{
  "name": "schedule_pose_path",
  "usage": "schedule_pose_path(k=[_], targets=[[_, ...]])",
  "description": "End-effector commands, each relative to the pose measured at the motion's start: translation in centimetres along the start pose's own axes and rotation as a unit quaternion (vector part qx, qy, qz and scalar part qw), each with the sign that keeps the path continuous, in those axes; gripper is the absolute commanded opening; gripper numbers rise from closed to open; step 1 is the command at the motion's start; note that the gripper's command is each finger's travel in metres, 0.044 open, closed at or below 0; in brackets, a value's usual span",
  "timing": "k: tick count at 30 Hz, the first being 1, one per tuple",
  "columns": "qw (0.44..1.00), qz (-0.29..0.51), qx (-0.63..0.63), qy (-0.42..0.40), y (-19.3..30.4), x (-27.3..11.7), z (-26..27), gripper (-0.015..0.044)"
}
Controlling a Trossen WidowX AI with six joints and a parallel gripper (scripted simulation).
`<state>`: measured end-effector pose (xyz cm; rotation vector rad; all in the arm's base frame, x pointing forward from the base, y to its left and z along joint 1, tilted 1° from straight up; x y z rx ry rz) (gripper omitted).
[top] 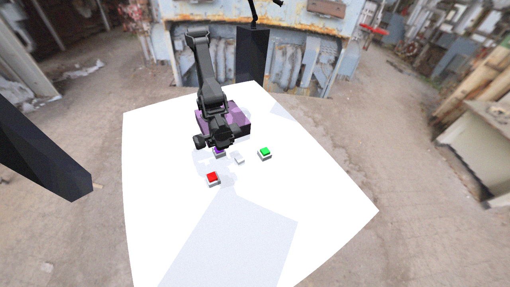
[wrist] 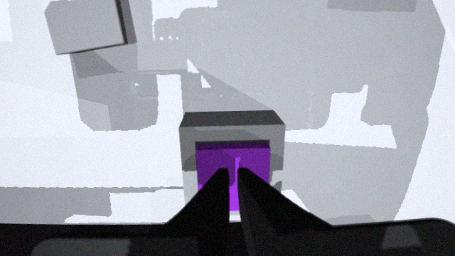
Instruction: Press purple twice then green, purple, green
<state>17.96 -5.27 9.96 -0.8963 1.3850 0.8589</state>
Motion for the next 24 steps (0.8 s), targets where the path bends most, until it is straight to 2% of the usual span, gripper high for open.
schedule_pose_path(k=[1,7,11,17,21,24], targets=[[1.0,0.004,-0.002,0.002,0.1,0.1,0.0,0.002],[1.0,0.004,-0.002,0.002,0.1,0.1,0.0,0.002],[1.0,0.003,-0.002,0.002,0.0,-2.9,0.0,0.002],[1.0,0.004,-0.002,0.002,0.0,-3.4,0.0,0.002],[1.0,0.003,-0.002,0.002,-0.2,-8.3,0.0,0.002],[1.0,0.004,-0.002,0.002,-0.1,-9.4,0.0,0.002]])
Point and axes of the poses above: the point midway between the two fingers, 35 mm back from their tips, its own x axis out along the fingers, its own z axis across the jaws, y = z × x, the point moved 10 cm from there along -x, back along the fingers, and after that the axes turned 14 degrees about x, right-handed, at the moved point
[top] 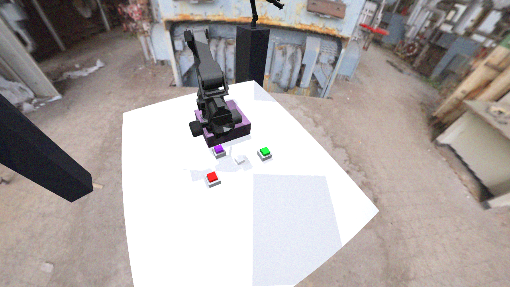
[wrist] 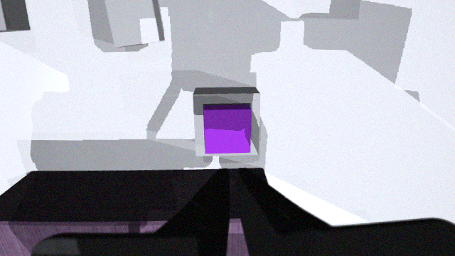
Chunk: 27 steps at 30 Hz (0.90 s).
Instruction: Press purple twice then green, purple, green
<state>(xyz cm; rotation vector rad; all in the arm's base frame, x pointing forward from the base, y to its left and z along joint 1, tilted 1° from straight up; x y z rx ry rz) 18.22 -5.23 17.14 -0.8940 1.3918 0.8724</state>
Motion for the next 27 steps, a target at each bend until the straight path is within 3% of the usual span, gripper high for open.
schedule_pose_path(k=[1,7,13,19,27], targets=[[1.0,-0.003,0.001,0.001,0.3,-2.2,-0.1,0.002],[1.0,-0.004,0.001,0.0,-1.0,-2.6,1.7,0.002],[1.0,-0.005,0.001,-0.005,-4.6,-3.3,10.8,0.002],[1.0,-0.005,0.001,-0.009,-4.8,-2.6,18.8,0.002],[1.0,-0.005,0.001,-0.009,-4.7,-2.6,19.1,0.002]])
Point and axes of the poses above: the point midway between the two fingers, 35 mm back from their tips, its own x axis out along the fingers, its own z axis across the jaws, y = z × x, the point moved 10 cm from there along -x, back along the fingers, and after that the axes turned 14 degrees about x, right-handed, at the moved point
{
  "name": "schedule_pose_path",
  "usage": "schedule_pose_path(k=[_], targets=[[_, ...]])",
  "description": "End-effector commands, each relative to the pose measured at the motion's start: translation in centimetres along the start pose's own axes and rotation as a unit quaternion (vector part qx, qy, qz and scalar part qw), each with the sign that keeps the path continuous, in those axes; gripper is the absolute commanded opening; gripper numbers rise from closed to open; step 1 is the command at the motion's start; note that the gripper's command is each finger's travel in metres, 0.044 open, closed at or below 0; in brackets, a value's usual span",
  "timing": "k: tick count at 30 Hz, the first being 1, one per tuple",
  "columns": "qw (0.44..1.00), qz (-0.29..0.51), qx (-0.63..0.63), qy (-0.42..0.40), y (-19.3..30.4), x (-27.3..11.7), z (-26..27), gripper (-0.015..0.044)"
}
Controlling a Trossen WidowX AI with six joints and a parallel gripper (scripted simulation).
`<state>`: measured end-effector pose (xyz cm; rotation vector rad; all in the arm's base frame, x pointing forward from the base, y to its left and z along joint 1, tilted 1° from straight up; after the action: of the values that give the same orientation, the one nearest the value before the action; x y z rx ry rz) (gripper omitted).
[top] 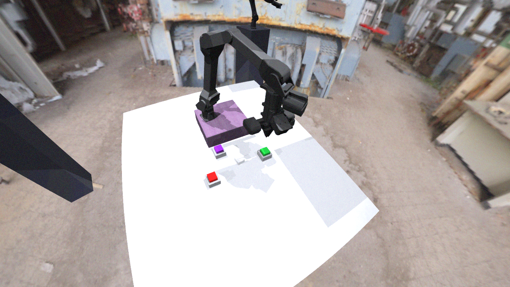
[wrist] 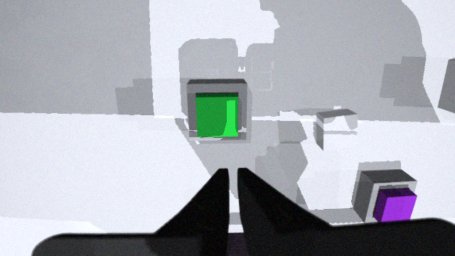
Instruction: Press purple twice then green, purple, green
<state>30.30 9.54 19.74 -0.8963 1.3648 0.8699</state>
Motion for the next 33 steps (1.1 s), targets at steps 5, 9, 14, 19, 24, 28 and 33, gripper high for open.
schedule_pose_path(k=[5,9,14,19,24,28,33], targets=[[1.0,0.003,0.003,0.001,0.0,5.4,0.7,0.002],[1.0,0.003,0.003,0.001,0.0,6.4,0.6,0.002],[1.0,0.003,0.003,0.001,0.0,6.5,0.6,0.002],[1.0,0.003,0.003,0.001,0.0,7.3,0.6,0.002],[1.0,0.003,0.003,0.001,0.0,8.1,0.6,0.002],[1.0,0.003,0.003,0.001,0.0,8.8,0.6,0.002],[1.0,0.003,0.003,0.001,0.1,9.6,0.6,0.002]])
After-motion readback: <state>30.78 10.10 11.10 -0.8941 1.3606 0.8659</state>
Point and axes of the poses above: the point midway between the two fingers, 35 mm back from their tips, its own x axis out along the fingers, its own z axis across the jaws, y = z × x, the point moved 10 cm from there along -x, back along the fingers, and after that the axes turned 14 degrees about x, right-handed, at the moved point
